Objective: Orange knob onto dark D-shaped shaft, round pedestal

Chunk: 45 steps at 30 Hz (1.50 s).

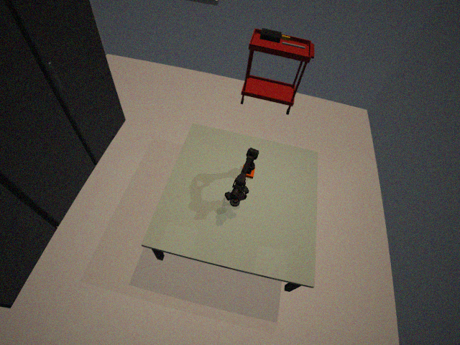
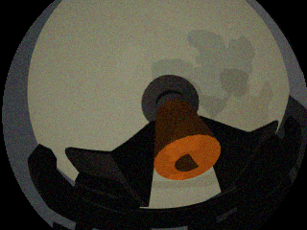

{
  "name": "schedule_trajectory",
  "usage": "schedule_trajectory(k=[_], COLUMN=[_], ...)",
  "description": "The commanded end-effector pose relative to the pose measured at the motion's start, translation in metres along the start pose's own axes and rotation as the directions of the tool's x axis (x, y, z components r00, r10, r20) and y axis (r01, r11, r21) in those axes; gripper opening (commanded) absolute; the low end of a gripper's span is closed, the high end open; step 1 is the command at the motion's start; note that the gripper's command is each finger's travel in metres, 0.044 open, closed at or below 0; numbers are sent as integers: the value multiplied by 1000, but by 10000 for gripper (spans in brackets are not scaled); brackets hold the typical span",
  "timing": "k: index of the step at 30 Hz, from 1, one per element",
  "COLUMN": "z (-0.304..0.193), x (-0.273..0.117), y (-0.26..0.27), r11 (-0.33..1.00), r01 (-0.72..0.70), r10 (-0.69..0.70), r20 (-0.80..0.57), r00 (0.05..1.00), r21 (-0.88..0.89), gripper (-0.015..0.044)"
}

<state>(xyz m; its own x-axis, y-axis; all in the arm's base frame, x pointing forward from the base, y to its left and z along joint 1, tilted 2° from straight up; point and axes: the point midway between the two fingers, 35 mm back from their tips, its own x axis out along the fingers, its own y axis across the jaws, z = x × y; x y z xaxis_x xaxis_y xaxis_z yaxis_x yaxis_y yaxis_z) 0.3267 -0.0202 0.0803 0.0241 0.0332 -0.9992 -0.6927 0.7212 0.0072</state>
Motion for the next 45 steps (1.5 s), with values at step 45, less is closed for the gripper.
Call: schedule_trajectory(k=[45], z=[0], x=[-2], y=[0], r11=[976], r01=[5], r10=[-4], r20=[6], r00=[1000], r21=[-216], gripper=[0])
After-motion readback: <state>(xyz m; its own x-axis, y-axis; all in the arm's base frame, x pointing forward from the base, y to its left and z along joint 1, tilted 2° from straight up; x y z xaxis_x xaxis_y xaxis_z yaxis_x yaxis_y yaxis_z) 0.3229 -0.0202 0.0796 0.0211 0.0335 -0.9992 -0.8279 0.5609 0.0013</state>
